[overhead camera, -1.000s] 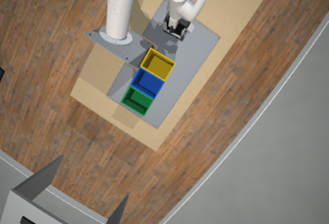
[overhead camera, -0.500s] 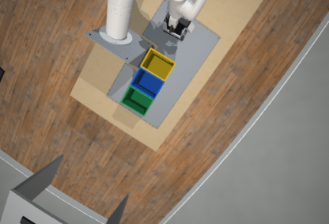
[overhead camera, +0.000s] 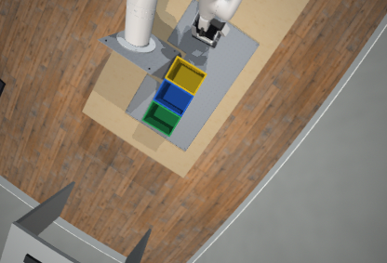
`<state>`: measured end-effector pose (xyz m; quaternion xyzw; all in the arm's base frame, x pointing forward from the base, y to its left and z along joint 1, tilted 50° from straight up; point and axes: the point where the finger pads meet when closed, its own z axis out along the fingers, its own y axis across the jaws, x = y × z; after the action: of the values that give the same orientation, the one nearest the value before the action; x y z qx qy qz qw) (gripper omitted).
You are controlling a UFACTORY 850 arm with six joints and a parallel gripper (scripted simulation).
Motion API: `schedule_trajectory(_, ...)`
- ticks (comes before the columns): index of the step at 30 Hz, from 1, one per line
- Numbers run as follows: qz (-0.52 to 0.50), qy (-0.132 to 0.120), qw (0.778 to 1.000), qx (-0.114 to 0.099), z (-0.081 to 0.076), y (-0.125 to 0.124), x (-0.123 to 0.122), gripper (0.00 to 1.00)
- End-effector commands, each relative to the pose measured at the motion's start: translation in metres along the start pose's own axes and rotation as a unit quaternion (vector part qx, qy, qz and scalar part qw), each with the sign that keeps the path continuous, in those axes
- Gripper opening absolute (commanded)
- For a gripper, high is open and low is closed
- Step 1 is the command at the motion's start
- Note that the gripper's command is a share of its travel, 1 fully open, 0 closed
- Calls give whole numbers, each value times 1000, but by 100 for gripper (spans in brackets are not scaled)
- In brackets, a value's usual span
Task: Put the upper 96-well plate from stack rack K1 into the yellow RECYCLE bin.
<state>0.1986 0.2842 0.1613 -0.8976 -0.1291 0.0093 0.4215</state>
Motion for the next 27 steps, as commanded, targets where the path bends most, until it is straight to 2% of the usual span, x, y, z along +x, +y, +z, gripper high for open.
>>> schedule_trajectory(1,0,0,1000,0,-10,0,0,0)
schedule_trajectory(27,0,0,1000,0,-47,0,0,0)
